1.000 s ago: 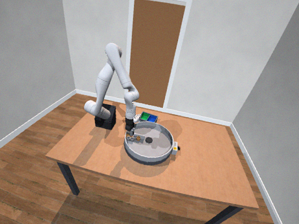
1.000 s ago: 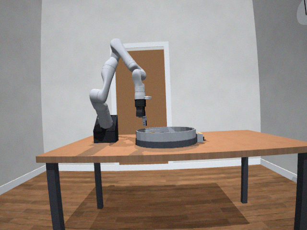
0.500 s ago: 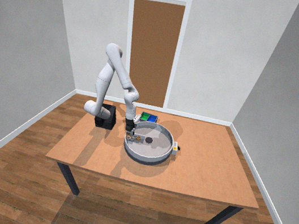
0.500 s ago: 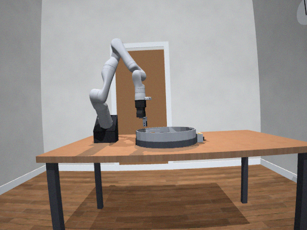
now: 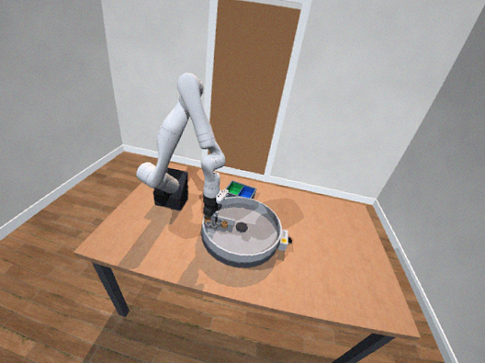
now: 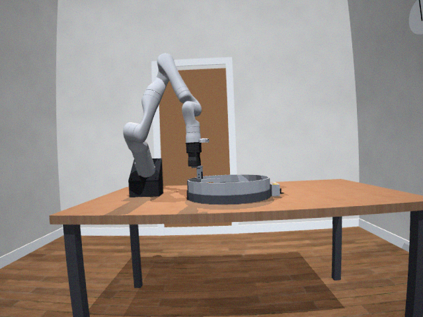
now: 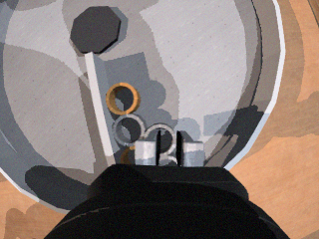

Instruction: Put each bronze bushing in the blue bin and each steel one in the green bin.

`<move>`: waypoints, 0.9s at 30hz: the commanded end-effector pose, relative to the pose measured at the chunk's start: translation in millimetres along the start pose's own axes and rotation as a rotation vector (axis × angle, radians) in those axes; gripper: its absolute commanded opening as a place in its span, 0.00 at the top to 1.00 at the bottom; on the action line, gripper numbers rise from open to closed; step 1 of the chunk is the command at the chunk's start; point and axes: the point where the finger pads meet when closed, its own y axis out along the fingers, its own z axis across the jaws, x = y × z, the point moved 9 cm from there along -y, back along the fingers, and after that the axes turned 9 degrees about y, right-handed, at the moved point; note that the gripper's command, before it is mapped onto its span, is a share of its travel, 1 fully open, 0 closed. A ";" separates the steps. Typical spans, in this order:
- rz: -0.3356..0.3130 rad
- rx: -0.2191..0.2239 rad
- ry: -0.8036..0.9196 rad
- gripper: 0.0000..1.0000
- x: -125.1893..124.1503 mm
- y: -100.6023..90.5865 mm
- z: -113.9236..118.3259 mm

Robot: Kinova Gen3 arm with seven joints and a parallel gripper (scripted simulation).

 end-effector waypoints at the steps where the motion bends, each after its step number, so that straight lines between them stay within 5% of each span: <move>1: -0.007 0.003 0.006 0.60 0.2 7.3 2.1; 27: -0.006 0.003 0.006 0.60 0.3 24.1 2.1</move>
